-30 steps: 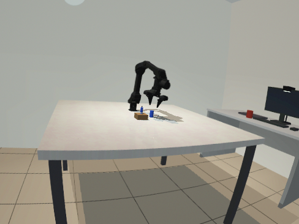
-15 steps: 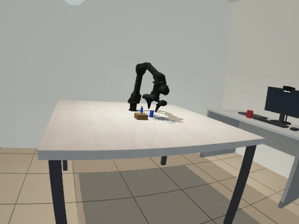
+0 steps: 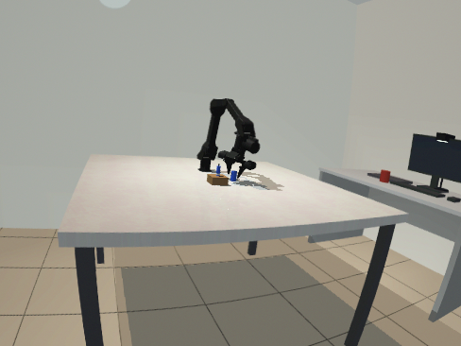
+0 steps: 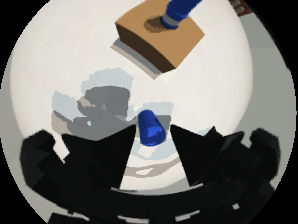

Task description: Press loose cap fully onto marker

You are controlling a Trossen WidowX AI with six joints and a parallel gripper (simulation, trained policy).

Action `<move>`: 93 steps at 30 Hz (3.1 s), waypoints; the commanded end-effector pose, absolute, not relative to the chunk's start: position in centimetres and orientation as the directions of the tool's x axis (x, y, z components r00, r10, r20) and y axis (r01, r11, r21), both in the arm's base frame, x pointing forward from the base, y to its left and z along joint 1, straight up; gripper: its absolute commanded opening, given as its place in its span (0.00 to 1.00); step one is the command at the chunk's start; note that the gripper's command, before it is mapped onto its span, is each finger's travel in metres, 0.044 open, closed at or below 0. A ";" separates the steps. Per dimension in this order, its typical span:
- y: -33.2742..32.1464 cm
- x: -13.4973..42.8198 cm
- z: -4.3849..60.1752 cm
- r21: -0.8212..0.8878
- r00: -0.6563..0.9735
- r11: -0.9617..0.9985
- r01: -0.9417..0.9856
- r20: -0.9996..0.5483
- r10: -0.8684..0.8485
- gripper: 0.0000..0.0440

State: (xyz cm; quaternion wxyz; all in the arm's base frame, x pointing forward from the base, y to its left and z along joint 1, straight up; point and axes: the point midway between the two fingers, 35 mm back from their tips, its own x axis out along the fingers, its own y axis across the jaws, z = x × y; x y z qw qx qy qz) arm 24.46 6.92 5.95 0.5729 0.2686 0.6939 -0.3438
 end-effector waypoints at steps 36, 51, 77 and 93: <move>2.6 29.8 15.2 0.021 0.028 0.577 0.817 -1.000 -0.004 0.13; -2.4 30.8 16.8 0.014 0.020 0.478 0.878 -1.000 -0.007 0.09; -3.3 30.4 12.1 -0.060 -0.087 0.464 0.884 -0.996 0.036 0.03; -3.6 29.7 8.9 -0.093 -0.129 0.513 0.854 -0.991 0.035 0.12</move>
